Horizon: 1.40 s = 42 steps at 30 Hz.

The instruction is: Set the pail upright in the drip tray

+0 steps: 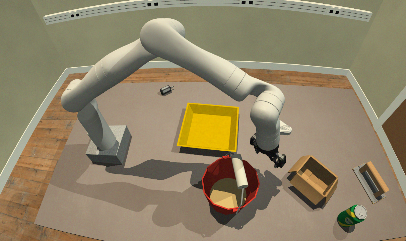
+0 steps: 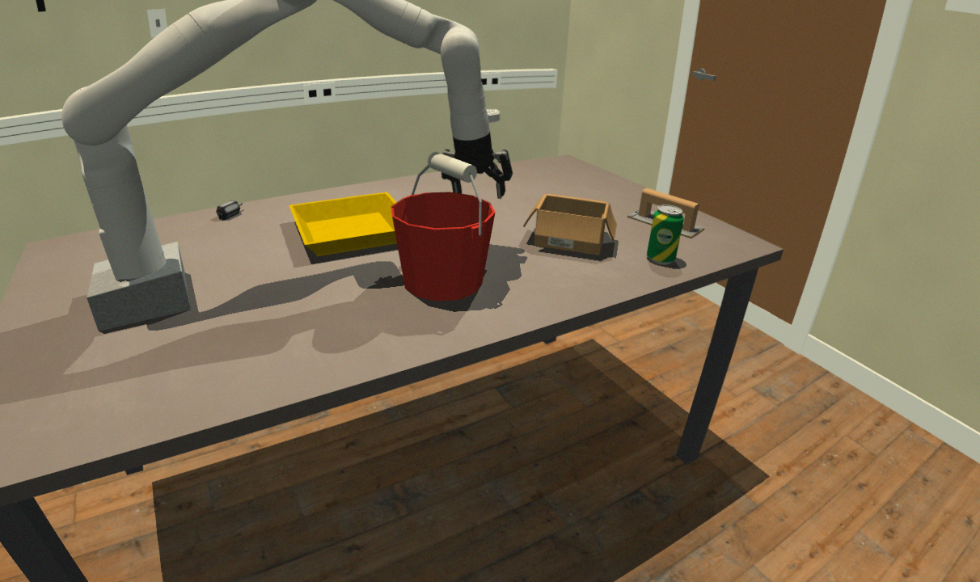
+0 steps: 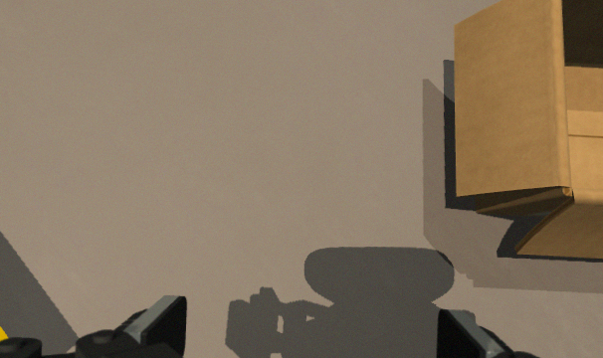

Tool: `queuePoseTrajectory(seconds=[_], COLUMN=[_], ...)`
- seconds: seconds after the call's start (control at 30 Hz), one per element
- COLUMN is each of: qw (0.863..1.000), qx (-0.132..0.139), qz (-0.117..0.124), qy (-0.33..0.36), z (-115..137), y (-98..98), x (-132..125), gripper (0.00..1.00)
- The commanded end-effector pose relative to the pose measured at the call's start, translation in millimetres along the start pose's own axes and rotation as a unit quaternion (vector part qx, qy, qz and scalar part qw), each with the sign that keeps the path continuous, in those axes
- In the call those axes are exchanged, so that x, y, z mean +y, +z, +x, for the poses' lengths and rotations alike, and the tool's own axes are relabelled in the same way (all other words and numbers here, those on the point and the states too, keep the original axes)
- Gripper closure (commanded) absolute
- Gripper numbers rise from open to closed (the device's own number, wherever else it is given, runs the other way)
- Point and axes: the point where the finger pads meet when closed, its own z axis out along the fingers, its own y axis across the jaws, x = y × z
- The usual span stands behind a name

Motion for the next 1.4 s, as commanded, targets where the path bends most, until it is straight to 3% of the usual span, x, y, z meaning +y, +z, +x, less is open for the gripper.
queuePoseTrajectory(seconds=[0.0,0.57,0.8,1.07,1.13,1.37], qw=[1.000,0.996,0.985,0.958,0.958,0.912], qx=[0.002,-0.003,-0.006,-0.009,-0.009,-0.012], qz=[-0.001,0.006,0.013,0.024,0.024,0.035], qy=[-0.002,-0.093,-0.171,-0.287,-0.287,-0.408], z=[1.4,-1.6,-4.5,-9.5,-9.5,-15.9], y=[-3.4,-24.2,-41.5,-66.4,-66.4,-91.8], x=[0.4,-15.2,-29.3,-51.6,-51.6,-76.1], gripper=[0.00,0.00,0.00,0.00,0.00,0.00])
